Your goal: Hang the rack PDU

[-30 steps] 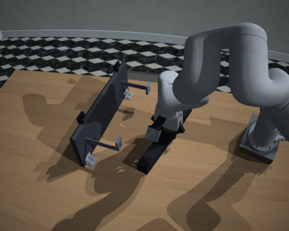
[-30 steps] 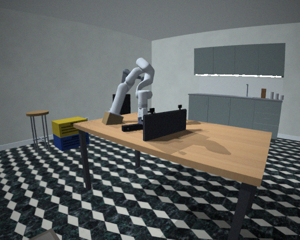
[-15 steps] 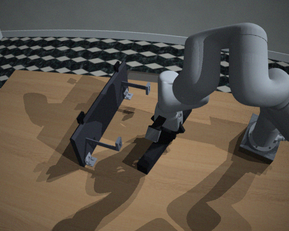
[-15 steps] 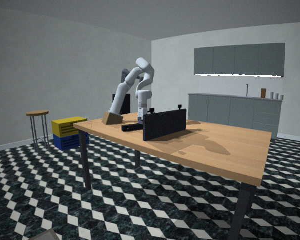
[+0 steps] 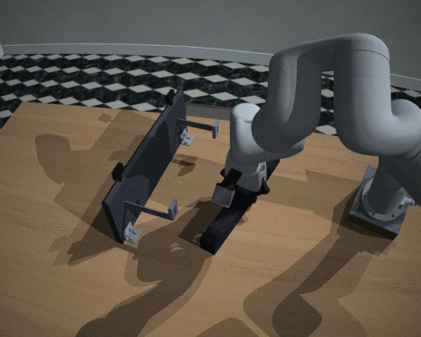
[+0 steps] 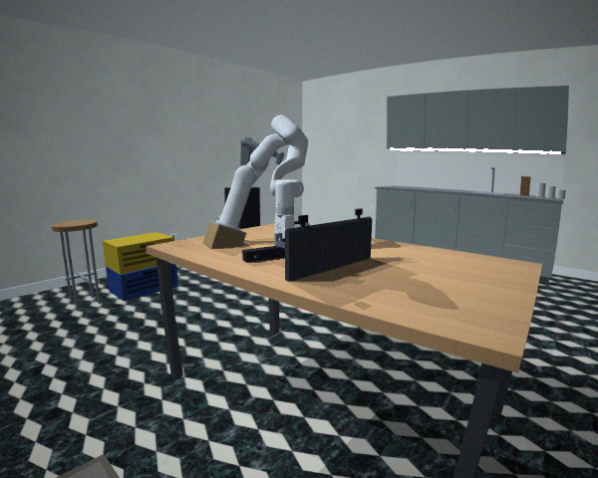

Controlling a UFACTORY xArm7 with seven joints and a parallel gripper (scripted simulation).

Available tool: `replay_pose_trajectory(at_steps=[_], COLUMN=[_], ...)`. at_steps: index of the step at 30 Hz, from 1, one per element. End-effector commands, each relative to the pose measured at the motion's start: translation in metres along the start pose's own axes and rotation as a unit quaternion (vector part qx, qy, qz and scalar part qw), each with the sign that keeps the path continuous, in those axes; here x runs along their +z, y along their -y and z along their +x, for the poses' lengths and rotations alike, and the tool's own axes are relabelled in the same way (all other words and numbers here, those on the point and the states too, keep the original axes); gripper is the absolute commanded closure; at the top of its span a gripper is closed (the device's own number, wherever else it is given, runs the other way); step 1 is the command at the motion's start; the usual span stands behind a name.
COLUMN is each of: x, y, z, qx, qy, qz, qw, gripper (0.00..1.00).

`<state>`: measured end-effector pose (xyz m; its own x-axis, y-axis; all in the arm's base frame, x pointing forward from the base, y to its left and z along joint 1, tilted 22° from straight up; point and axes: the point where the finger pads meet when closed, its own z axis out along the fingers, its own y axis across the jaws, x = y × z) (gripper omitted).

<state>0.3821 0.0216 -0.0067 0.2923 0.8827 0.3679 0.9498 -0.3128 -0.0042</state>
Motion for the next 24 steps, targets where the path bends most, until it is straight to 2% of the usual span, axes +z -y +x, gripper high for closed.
replay_pose_trajectory(at_steps=[1, 8, 19, 24], x=[-0.003, -0.012, -0.048, -0.058], y=[-0.002, -0.002, -0.001, -0.001], z=[0.0, 0.0, 0.0, 0.0], qx=[0.0, 0.0, 0.0, 0.0], qy=[0.0, 0.0, 0.0, 0.0], qz=[-0.002, -0.002, -0.002, -0.002], qw=[1.0, 1.0, 1.0, 1.0], gripper=[1.0, 1.0, 1.0, 1.0])
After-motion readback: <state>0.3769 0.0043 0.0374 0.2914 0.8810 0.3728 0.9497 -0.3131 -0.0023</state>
